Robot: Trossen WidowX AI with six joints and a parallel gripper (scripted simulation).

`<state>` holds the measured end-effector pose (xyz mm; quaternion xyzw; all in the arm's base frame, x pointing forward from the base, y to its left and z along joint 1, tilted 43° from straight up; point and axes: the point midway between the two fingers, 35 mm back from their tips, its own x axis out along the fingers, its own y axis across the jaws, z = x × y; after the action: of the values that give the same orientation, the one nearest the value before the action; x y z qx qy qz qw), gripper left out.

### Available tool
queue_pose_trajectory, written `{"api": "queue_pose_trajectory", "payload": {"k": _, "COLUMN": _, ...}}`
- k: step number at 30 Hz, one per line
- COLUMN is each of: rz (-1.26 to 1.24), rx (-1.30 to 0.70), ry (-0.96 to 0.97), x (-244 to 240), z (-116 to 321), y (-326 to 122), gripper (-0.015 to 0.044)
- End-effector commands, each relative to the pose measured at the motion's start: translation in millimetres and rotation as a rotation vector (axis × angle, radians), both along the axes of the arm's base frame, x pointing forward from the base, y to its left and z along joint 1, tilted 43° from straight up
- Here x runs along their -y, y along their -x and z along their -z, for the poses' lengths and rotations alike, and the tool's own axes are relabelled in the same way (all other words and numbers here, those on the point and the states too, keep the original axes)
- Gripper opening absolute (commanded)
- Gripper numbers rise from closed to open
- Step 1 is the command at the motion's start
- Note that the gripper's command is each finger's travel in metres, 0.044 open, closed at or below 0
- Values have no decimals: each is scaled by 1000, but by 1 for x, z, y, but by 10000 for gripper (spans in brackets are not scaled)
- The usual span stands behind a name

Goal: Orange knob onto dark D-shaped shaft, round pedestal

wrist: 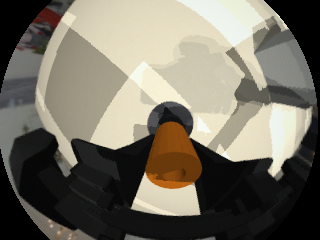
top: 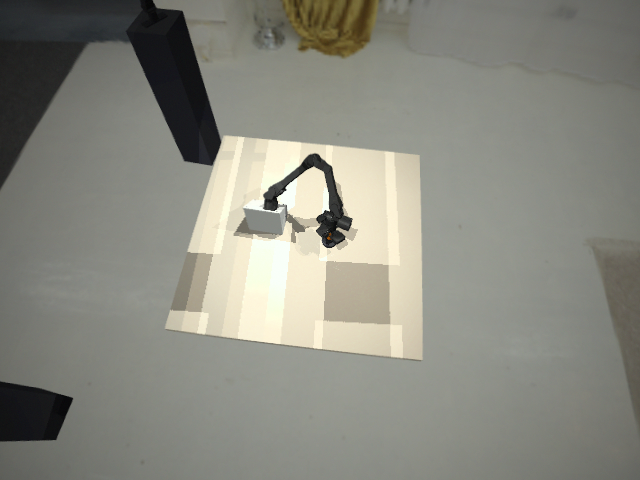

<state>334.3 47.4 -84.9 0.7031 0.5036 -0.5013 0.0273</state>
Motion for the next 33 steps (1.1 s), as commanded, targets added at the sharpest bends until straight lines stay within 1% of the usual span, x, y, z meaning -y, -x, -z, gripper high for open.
{"api": "queue_pose_trajectory", "payload": {"k": 1, "rz": 3, "rx": -1, "ry": 0, "x": 0, "z": 0, "y": 1, "gripper": 0}}
{"api": "queue_pose_trajectory", "payload": {"k": 16, "rz": 3, "rx": -1, "ry": 1, "x": 3, "z": -3, "y": 4, "gripper": 0}}
{"api": "queue_pose_trajectory", "payload": {"k": 23, "rz": 149, "rx": -136, "ry": 2, "x": 3, "z": -2, "y": 3, "gripper": 0}}
{"api": "queue_pose_trajectory", "payload": {"k": 33, "rz": 156, "rx": -143, "ry": 2, "x": 1, "z": 0, "y": -1, "gripper": 0}}
